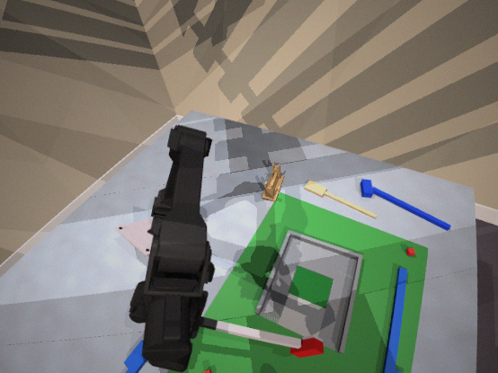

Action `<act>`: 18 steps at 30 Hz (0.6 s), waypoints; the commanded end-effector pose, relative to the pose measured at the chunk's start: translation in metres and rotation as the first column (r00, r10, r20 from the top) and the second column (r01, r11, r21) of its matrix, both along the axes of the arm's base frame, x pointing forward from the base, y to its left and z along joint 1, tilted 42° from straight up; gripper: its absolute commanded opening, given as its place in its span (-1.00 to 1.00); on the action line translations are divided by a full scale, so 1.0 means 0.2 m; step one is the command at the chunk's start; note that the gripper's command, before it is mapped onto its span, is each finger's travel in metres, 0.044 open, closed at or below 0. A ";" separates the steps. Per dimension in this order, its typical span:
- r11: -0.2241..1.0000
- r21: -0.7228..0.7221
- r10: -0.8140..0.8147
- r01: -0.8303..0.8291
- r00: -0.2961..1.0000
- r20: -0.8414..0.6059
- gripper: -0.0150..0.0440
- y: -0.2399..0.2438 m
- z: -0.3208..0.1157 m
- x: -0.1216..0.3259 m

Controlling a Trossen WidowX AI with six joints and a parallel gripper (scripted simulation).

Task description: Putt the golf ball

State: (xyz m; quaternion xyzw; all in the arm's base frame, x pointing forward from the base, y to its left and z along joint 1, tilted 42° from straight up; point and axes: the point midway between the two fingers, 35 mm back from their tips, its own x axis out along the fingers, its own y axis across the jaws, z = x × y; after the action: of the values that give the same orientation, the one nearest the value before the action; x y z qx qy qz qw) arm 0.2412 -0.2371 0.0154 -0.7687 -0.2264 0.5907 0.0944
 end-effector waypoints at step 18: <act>0.965 -0.028 -0.261 0.260 0.949 -0.176 -0.49 -0.24 -0.30 -0.19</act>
State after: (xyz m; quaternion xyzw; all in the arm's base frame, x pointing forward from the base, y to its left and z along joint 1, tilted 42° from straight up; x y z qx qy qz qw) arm 0.2031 -0.2849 -0.0381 -0.7354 -0.1180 0.6396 0.1901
